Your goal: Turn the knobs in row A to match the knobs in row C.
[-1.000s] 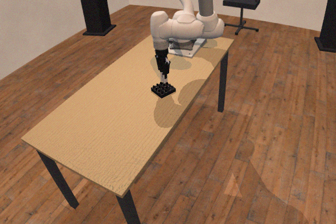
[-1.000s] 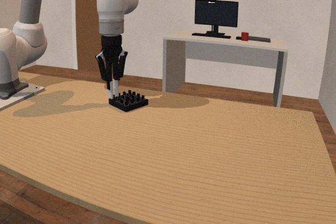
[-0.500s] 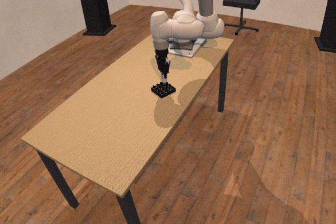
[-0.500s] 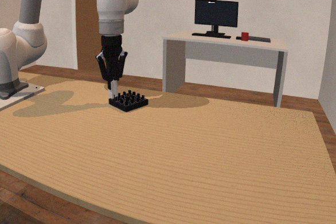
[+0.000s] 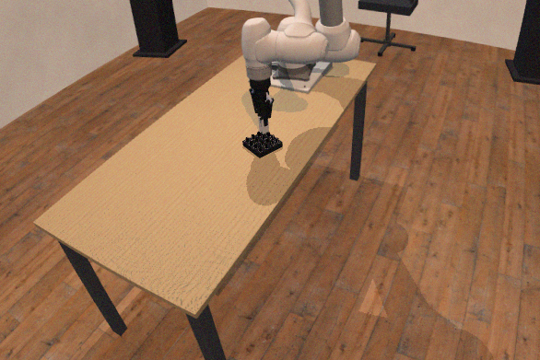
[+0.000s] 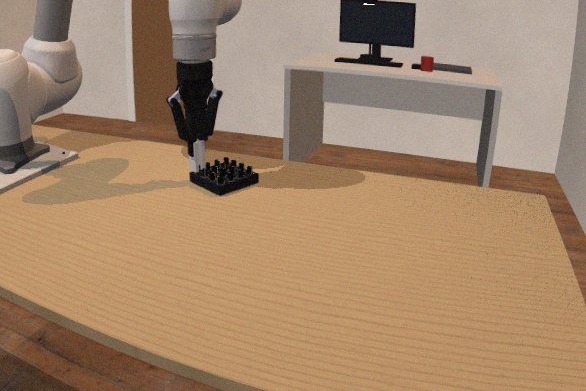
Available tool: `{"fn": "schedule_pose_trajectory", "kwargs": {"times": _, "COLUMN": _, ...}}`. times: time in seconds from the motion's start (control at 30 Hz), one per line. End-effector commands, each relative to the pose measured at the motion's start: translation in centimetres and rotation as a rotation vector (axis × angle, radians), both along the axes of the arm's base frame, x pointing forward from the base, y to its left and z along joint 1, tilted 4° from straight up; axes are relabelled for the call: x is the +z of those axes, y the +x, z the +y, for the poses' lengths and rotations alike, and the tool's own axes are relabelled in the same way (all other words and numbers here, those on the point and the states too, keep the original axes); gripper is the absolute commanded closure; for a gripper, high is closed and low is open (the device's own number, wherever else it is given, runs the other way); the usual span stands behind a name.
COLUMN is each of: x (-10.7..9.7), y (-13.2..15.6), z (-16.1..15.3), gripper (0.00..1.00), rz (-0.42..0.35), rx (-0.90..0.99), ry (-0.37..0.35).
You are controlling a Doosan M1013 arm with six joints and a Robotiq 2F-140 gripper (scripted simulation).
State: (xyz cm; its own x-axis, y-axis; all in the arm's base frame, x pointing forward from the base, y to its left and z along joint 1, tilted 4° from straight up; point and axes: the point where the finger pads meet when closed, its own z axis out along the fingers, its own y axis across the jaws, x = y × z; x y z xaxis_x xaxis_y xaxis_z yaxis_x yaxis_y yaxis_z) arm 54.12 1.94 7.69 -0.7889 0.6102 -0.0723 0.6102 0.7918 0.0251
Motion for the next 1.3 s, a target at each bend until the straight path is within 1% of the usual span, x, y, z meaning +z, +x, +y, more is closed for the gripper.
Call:
{"fn": "schedule_pose_trajectory", "kwargs": {"times": 0.0, "x": 0.01, "y": 0.0, "z": 0.0, "gripper": 0.95, "rz": 0.0, "rx": 0.0, "ry": 0.0}}
{"fn": "schedule_pose_trajectory", "kwargs": {"times": 0.5, "x": 0.01, "y": 0.0, "z": 0.0, "gripper": 0.95, "rz": 0.0, "rx": 0.003, "ry": 0.0}}
{"fn": "schedule_pose_trajectory", "kwargs": {"times": 0.9, "x": 0.01, "y": 0.0, "z": 0.0, "gripper": 0.95, "rz": 0.001, "rx": 0.042, "ry": -0.003}}
{"fn": "schedule_pose_trajectory", "kwargs": {"times": 1.27, "x": 0.01, "y": 0.0, "z": 0.0, "gripper": 0.95, "rz": 0.004, "rx": 0.16, "ry": -0.011}}
